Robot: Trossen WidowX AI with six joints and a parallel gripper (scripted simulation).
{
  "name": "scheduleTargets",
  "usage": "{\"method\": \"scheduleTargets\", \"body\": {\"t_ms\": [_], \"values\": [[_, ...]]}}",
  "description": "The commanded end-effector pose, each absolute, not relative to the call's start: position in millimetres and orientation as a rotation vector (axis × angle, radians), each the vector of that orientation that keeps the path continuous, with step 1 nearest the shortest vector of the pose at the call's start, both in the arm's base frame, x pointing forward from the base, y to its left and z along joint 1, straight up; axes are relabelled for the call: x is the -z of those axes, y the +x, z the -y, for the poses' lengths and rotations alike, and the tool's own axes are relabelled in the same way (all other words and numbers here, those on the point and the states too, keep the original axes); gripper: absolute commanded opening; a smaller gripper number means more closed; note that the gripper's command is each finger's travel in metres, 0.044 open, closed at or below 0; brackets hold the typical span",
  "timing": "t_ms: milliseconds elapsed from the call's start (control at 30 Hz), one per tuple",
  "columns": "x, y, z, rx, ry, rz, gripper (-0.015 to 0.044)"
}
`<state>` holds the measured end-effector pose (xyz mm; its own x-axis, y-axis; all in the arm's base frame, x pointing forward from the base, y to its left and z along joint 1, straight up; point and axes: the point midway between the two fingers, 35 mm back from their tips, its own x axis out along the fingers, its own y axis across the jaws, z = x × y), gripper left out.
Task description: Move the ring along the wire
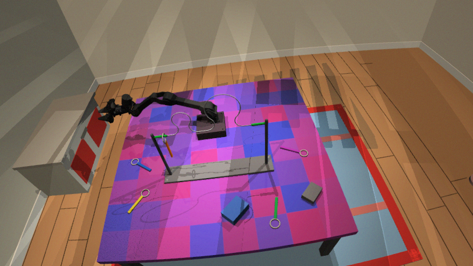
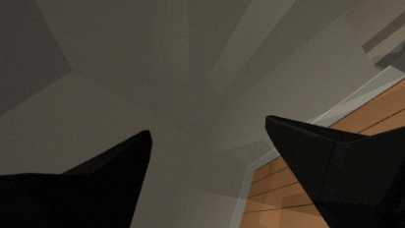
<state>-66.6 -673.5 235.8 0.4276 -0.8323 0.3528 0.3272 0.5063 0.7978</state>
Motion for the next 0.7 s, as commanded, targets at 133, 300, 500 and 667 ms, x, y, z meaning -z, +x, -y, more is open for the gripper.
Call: {"method": "scheduleTargets", "body": {"t_ms": [133, 300, 500, 667], "values": [[-225, -45, 667, 0.799, 0.704, 0.776, 0.0269], [-211, -14, 654, 0.784, 0.691, 0.698, 0.0160], [-193, 22, 632, 0.759, 0.671, 0.607, 0.0160], [-179, 51, 610, 0.732, 0.652, 0.534, 0.0160]]}}
